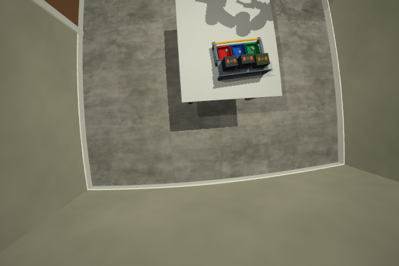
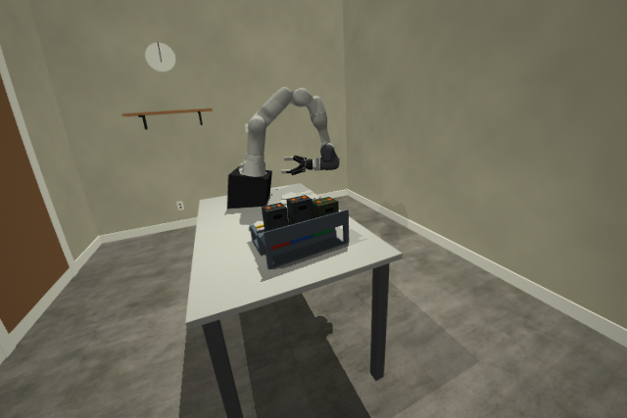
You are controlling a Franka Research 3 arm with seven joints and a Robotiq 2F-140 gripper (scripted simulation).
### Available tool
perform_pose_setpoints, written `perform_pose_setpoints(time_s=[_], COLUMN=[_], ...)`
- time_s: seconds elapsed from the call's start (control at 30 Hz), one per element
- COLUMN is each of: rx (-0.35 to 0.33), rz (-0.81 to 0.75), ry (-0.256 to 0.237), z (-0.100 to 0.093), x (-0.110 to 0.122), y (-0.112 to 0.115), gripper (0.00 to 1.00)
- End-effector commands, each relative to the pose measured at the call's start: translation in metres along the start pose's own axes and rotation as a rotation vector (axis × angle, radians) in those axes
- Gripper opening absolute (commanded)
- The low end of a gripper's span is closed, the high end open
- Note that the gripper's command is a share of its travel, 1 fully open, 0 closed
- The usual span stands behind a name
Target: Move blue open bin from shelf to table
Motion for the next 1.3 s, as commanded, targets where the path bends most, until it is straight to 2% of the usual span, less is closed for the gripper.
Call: perform_pose_setpoints(time_s=[0.0,0.47,0.5,0.63,1.03,1.2,1.27], rx=[0.000,0.000,-0.025,-0.124,-0.124,-0.248,-0.248], rz=[0.000,0.000,0.007,0.036,0.036,0.073,0.073], ry=[0.000,0.000,0.032,0.158,0.158,0.317,0.317], z=[0.000,0.000,-0.004,-0.021,-0.021,-0.026,-0.026], x=[0.000,0.000,-0.009,-0.044,-0.044,-0.081,-0.081], y=[0.000,0.000,-0.006,-0.029,-0.029,-0.058,-0.058], gripper=[1.00,1.00,0.57,0.57,0.57,0.57,0.57])
Point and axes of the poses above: the point where the finger pads meet when closed, its own z axis out along the fingers, its own x axis across the jaws, y = z × x, the point moved 1 cm from there along -z, back along the fingers, and after that the axes turned 11 degrees about -z, right-handed, at the moved point
